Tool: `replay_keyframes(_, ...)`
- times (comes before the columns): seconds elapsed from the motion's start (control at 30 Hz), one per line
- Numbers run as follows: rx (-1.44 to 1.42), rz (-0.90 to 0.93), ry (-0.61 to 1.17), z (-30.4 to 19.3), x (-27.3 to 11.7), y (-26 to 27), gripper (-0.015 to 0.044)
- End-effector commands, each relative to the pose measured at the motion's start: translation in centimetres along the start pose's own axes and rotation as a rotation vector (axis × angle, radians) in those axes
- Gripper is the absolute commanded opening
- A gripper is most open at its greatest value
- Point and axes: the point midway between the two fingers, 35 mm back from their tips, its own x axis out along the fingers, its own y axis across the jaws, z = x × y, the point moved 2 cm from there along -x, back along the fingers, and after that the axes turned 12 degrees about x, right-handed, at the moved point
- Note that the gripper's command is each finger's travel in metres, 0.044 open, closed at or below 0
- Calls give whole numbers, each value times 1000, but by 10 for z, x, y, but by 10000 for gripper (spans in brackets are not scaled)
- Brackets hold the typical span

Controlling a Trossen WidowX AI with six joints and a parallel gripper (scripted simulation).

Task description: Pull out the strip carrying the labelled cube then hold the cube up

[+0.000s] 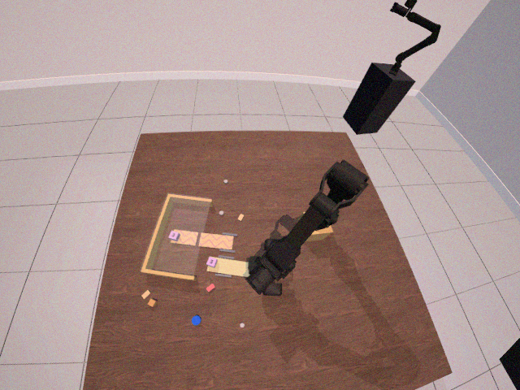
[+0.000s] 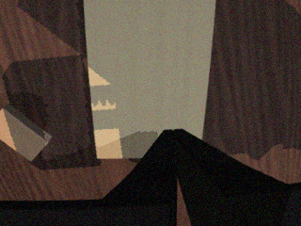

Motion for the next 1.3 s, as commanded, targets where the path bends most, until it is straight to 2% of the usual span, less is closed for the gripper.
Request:
replay_keyframes(0.0,5,29,-9,6,-26,9,0)
replay_keyframes(0.17,5,29,-9,5,-26,5,0)
replay_keyframes(0.33,228,30,-8,27,-25,7,131)
replay_keyframes(0.73,234,30,-11,69,-32,11,440)
replay_keyframes(1.27,234,31,-15,126,-41,18,440)
